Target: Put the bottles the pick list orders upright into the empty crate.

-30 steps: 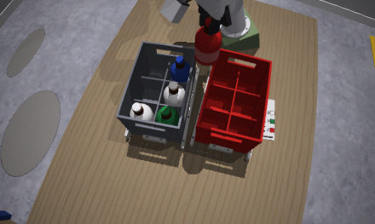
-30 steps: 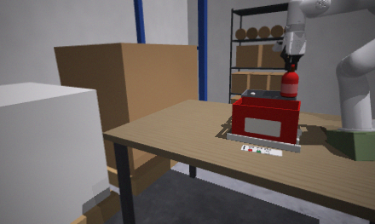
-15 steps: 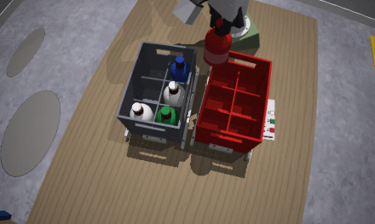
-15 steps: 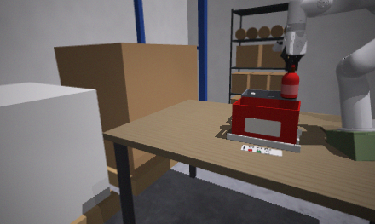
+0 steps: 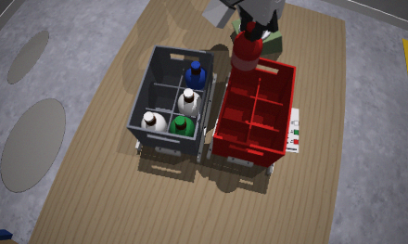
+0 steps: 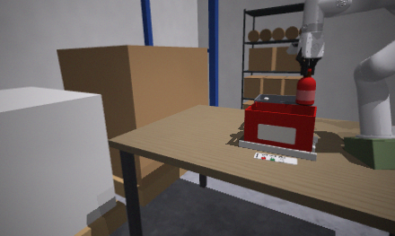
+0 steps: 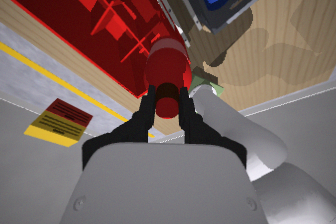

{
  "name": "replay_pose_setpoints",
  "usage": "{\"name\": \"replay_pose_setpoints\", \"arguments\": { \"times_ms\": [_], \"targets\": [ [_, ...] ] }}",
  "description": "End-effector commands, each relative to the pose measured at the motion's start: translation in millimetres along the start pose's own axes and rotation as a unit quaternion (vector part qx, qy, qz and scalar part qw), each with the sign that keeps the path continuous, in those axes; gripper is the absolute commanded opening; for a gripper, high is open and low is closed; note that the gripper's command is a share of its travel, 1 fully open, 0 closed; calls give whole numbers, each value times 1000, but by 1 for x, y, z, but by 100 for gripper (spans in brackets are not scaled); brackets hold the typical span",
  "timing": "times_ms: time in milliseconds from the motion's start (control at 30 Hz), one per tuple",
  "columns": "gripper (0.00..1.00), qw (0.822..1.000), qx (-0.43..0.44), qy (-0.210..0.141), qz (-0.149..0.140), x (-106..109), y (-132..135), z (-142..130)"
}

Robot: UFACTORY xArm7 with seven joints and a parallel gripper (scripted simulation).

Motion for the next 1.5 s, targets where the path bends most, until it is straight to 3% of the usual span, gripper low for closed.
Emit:
{"name": "replay_pose_setpoints", "arguments": {
  "times_ms": [0,233,1467],
  "targets": [
    [0,1000,0,1,2,2,-5,-5],
    [0,1000,0,1,2,2,-14,-17],
    [0,1000,0,1,2,2,-14,-14]
  ]
}}
Point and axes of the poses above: the point where the finger pads meet when closed, its own x axis back along the fingers, its own y axis across the jaws, z = x × y, the point moved 6 cm from there along x, back along the fingers, and after that the axes turned 5 degrees about -x, right-handed, at the moved point
